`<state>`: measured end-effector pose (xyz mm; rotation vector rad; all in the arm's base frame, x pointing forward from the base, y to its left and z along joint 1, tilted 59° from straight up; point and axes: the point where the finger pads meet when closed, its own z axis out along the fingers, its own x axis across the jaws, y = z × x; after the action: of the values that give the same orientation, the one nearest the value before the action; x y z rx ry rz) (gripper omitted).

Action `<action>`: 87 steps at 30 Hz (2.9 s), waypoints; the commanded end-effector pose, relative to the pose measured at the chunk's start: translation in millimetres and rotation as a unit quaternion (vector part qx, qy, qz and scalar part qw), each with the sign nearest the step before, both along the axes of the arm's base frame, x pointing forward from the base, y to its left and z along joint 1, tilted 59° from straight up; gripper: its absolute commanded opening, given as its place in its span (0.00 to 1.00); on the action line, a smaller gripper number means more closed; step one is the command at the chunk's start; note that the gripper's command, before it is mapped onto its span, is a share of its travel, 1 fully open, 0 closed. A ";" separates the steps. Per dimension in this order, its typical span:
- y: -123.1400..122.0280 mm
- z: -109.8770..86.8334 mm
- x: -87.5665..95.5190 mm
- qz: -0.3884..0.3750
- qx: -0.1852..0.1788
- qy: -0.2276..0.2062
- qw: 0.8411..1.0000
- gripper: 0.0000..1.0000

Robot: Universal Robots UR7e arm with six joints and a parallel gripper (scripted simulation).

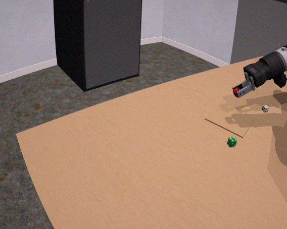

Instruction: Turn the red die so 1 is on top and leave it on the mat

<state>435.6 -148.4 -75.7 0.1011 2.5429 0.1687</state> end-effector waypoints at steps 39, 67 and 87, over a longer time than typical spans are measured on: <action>-57.7 -35.0 16.4 0.000 0.000 0.000 1.000 0.40; -57.8 -35.0 16.4 0.000 0.000 0.000 1.000 0.40; -65.9 -40.0 18.7 0.000 0.000 0.000 1.000 0.40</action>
<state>453.7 -213.1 -115.0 0.1012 2.5430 0.1690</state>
